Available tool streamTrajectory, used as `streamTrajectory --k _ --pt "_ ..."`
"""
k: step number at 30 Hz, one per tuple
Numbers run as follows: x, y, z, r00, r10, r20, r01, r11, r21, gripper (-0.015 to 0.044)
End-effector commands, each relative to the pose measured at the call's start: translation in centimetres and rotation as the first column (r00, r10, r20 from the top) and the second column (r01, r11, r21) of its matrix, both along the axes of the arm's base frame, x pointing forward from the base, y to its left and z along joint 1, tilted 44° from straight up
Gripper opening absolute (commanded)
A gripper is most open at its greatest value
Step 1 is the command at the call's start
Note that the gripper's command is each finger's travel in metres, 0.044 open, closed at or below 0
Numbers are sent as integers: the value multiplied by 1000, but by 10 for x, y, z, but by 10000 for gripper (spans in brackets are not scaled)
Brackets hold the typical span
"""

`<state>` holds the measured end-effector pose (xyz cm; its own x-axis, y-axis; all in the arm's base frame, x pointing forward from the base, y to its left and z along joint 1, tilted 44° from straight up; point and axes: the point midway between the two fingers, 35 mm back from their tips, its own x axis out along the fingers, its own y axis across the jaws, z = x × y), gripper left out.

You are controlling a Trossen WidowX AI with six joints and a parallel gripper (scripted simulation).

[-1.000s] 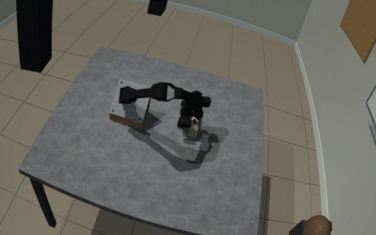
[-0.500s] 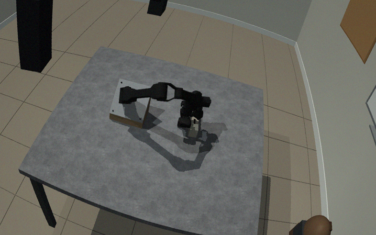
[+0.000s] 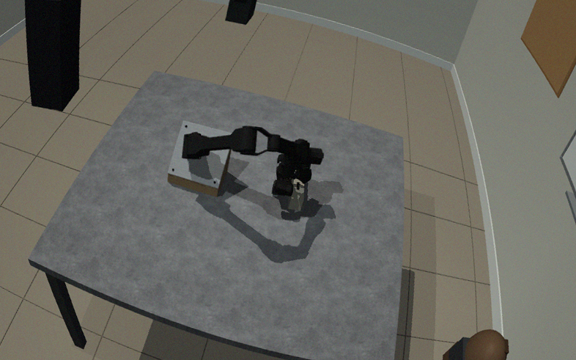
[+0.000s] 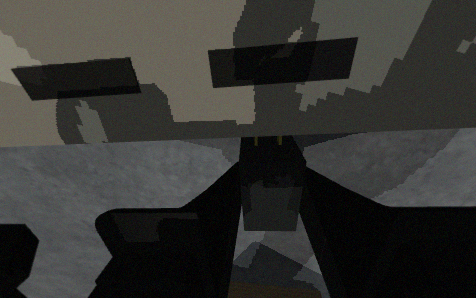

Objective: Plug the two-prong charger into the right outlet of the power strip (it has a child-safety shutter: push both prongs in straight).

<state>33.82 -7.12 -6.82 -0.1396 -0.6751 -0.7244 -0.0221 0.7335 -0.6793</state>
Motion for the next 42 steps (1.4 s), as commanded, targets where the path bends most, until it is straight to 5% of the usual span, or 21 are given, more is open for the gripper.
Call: streamTrajectory --k 1,42 --pt "0 0 1 1000 4 -3 -4 1000 -4 0" --pt "7 0 2 1000 4 -2 -4 1000 -4 0"
